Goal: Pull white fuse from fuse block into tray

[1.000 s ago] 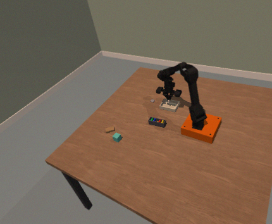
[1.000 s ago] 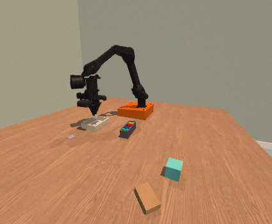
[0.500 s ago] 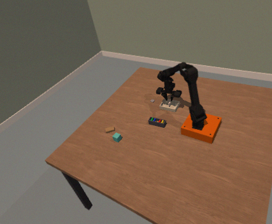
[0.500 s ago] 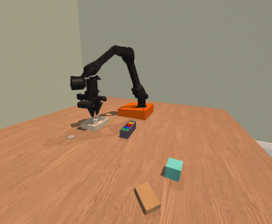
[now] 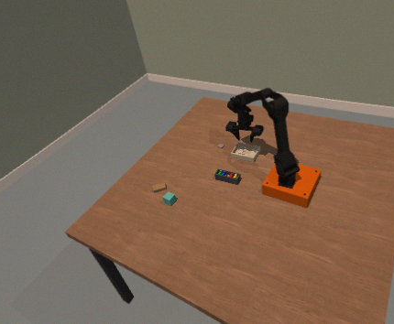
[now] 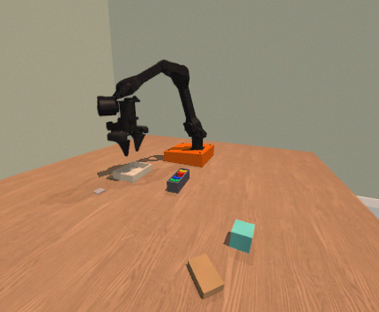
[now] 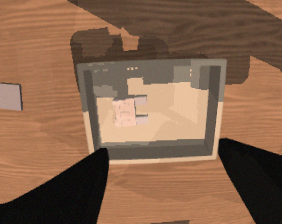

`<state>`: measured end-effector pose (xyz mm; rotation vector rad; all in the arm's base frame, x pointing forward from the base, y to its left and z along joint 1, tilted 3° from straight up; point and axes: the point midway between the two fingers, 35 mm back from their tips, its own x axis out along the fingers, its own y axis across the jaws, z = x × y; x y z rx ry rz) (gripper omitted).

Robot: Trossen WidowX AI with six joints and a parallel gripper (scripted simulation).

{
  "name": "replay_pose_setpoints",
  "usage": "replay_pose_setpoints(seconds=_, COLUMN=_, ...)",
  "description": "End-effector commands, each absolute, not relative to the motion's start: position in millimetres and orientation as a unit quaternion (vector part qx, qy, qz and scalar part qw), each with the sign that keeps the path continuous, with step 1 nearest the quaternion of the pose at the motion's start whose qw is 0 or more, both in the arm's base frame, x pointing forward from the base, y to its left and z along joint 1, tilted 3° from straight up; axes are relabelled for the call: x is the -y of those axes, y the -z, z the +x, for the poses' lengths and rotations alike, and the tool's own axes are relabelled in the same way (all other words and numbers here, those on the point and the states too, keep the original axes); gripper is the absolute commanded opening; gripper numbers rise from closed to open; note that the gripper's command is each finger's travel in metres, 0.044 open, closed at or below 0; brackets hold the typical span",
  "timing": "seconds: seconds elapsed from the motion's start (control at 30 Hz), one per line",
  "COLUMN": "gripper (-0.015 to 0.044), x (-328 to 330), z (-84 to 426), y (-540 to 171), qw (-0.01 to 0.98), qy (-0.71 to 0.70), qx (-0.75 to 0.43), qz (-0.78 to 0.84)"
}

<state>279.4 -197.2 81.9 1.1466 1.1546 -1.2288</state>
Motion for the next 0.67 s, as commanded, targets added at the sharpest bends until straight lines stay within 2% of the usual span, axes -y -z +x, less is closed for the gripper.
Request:
replay_pose_setpoints(seconds=0.0, gripper=0.0330, x=197.3, z=280.6, y=-86.4, qw=0.525, qy=0.512, qx=-0.480, qz=0.480)
replay_pose_setpoints(seconds=0.63, gripper=0.0330, x=196.9, z=279.1, y=-82.5, qw=0.523, qy=0.513, qx=-0.483, qz=0.479)
